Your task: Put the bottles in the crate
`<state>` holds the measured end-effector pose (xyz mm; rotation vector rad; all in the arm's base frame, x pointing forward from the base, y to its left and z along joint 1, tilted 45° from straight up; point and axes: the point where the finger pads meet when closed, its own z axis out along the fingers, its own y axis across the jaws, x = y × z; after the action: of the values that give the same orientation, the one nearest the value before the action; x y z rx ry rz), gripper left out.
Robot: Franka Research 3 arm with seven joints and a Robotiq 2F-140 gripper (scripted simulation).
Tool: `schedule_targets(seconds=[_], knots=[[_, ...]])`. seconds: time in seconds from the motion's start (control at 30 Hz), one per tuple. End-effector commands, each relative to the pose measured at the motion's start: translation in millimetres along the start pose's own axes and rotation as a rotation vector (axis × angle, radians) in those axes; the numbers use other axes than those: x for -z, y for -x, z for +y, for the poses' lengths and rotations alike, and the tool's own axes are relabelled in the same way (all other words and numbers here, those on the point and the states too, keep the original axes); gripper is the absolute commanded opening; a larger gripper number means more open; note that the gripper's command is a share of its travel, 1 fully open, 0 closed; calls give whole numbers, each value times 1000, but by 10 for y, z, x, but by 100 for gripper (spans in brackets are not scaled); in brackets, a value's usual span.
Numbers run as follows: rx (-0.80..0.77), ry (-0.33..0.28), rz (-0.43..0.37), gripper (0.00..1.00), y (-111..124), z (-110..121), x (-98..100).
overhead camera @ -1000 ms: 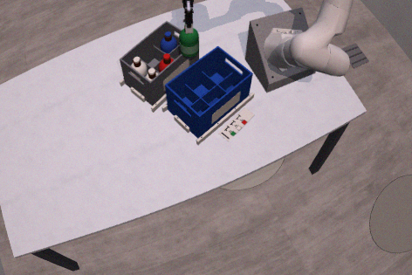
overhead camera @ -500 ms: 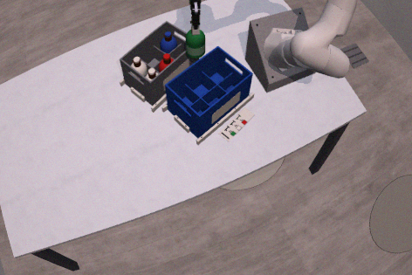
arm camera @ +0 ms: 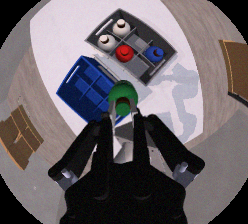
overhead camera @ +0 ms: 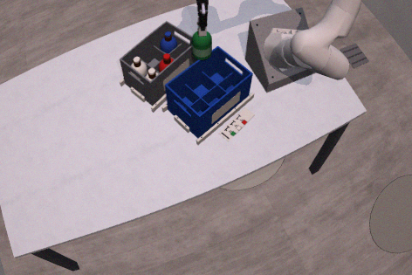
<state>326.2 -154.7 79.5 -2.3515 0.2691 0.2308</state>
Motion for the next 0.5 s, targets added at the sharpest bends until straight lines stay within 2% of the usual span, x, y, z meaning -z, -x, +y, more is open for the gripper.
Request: schedule_targets(seconds=[0.0, 0.47], knots=[[-12, 0, 8, 0, 49, -25, 37], [-12, 0, 8, 0, 271, -116, 35]])
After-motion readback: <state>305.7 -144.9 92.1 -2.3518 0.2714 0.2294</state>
